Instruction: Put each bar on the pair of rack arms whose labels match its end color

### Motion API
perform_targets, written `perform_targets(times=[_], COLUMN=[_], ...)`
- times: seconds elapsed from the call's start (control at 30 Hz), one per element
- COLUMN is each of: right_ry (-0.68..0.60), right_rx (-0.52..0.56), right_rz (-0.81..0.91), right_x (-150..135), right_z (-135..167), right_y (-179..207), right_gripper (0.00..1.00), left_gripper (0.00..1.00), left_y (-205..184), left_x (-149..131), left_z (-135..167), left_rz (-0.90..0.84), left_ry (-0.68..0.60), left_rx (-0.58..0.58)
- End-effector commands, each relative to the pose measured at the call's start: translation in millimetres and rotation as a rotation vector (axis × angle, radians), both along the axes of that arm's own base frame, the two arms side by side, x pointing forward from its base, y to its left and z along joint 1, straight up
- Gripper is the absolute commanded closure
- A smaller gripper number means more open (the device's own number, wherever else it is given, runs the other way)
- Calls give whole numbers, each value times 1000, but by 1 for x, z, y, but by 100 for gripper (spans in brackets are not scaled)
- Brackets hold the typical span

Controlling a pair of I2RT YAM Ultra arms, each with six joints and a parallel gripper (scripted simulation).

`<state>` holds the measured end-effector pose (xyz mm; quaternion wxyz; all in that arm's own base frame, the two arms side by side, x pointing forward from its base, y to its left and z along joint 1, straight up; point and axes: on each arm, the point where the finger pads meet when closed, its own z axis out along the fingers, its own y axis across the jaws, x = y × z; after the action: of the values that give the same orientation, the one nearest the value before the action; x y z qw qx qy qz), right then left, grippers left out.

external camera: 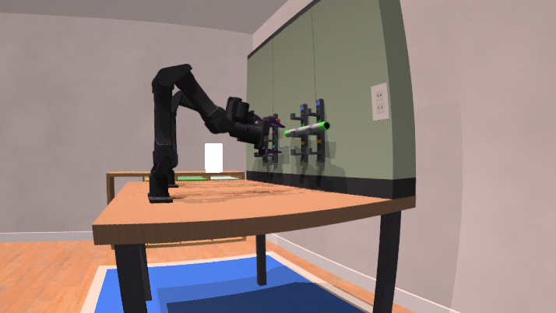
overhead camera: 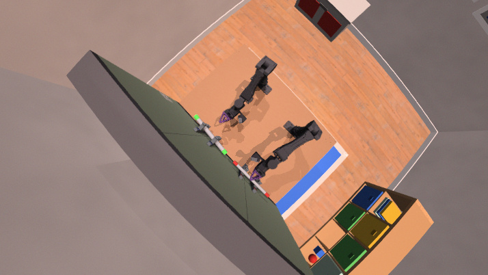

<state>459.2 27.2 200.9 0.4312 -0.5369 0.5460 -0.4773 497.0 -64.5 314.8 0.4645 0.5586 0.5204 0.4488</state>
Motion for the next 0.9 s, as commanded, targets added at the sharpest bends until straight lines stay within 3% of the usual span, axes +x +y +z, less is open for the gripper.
perform_targets(times=[0.0,0.87], right_ry=[-38,-35], right_rx=[17,16], right_rz=[-3,-4], right_x=[-3,-3], right_z=[17,16], right_y=[1,1], right_gripper=[0,0], left_gripper=[100,100], left_y=[-4,-4], left_x=[-2,-2], left_z=[50,46], left_rz=[-5,-5], left_ry=[-150,-149], left_rx=[-28,-28])
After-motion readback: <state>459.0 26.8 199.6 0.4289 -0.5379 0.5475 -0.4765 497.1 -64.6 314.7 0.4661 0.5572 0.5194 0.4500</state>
